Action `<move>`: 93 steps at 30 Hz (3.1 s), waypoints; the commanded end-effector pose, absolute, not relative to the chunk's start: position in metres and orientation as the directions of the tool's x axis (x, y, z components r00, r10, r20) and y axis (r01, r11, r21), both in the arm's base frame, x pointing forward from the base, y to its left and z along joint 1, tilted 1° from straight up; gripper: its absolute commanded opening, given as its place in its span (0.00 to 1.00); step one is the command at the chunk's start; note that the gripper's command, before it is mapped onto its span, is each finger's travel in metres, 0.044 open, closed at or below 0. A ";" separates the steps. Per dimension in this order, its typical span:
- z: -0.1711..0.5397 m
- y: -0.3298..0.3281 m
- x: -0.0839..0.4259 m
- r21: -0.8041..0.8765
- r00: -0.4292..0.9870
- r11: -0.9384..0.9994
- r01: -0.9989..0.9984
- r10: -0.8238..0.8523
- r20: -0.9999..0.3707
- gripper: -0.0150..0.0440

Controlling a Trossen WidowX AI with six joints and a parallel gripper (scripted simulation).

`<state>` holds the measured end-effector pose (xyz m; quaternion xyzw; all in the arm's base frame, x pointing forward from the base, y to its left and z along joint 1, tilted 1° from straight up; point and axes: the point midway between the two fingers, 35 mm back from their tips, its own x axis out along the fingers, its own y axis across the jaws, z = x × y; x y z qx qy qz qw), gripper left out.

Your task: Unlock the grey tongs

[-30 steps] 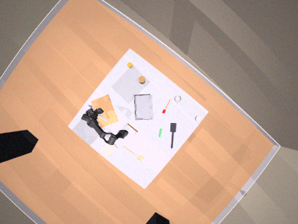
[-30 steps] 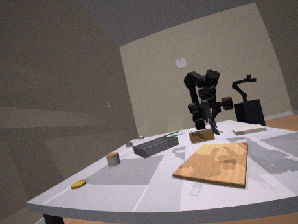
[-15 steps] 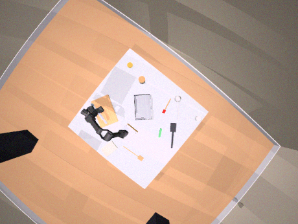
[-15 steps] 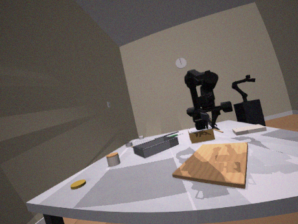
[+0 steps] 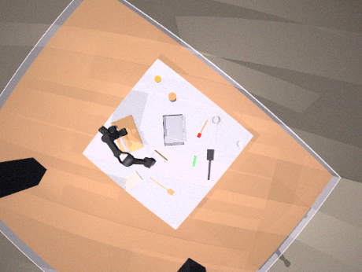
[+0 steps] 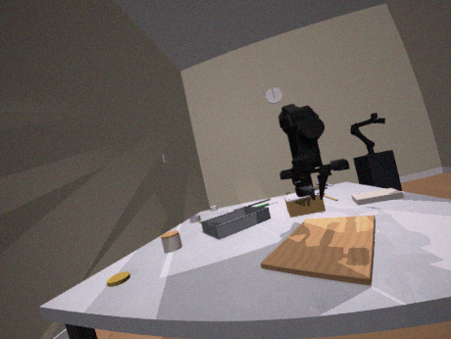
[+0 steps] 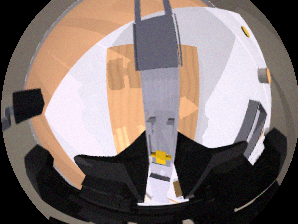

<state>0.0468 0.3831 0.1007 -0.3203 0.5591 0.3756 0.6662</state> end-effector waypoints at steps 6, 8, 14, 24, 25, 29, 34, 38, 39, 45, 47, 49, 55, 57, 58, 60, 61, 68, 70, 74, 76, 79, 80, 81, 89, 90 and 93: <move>0.099 0.379 0.047 0.017 0.014 0.546 -0.838 0.053 -0.998 0.00; 0.099 0.379 0.047 0.017 0.014 0.546 -0.838 0.053 -0.998 0.00; 0.097 0.379 0.047 0.017 0.014 0.546 -0.838 0.053 -0.998 0.00; 0.082 0.382 0.048 0.017 0.014 0.546 -0.838 0.053 -0.998 0.00; 0.080 0.382 0.048 0.017 0.014 0.546 -0.838 0.053 -0.998 0.00; 0.074 0.383 0.048 0.017 0.014 0.546 -0.838 0.053 -0.998 0.00; 0.066 0.383 0.048 0.017 0.014 0.546 -0.838 0.053 -0.998 0.00; 0.059 0.384 0.048 0.017 0.014 0.546 -0.838 0.053 -0.998 0.00; 0.058 0.384 0.048 0.017 0.014 0.546 -0.838 0.053 -0.998 0.00; 0.048 0.384 0.048 0.017 0.014 0.546 -0.838 0.053 -0.998 0.00; 0.045 0.384 0.048 0.017 0.014 0.546 -0.838 0.053 -0.998 0.00; 0.041 0.384 0.048 0.017 0.014 0.546 -0.838 0.053 -0.998 0.00; 0.032 0.384 0.048 0.017 0.014 0.546 -0.838 0.053 -0.998 0.00; 0.029 0.384 0.048 0.017 0.014 0.546 -0.838 0.053 -0.998 0.00; 0.027 0.384 0.048 0.017 0.014 0.546 -0.838 0.053 -0.998 0.00; 0.024 0.384 0.048 0.017 0.014 0.546 -0.838 0.053 -0.999 0.00; 0.022 0.384 0.048 0.017 0.014 0.546 -0.838 0.053 -0.999 0.00; 0.015 0.383 0.048 0.017 0.014 0.546 -0.838 0.053 -0.999 0.00; 0.016 0.383 0.049 0.011 0.020 0.545 -0.838 0.050 -0.999 0.04; 0.016 0.383 0.049 0.011 0.020 0.545 -0.838 0.050 -0.999 0.22; 0.016 0.383 0.049 0.011 0.020 0.545 -0.838 0.050 -0.999 0.31; 0.016 0.383 0.049 0.011 0.020 0.545 -0.838 0.050 -0.999 0.44; 0.016 0.383 0.049 0.011 0.020 0.545 -0.838 0.050 -0.999 0.49; 0.016 0.383 0.049 0.011 0.020 0.545 -0.838 0.050 -0.999 0.53; 0.016 0.383 0.049 0.011 0.020 0.545 -0.838 0.050 -0.999 0.89; 0.016 0.383 0.049 0.011 0.020 0.545 -0.838 0.050 -0.999 0.93; 0.016 0.383 0.049 0.011 0.020 0.545 -0.838 0.050 -0.999 1.00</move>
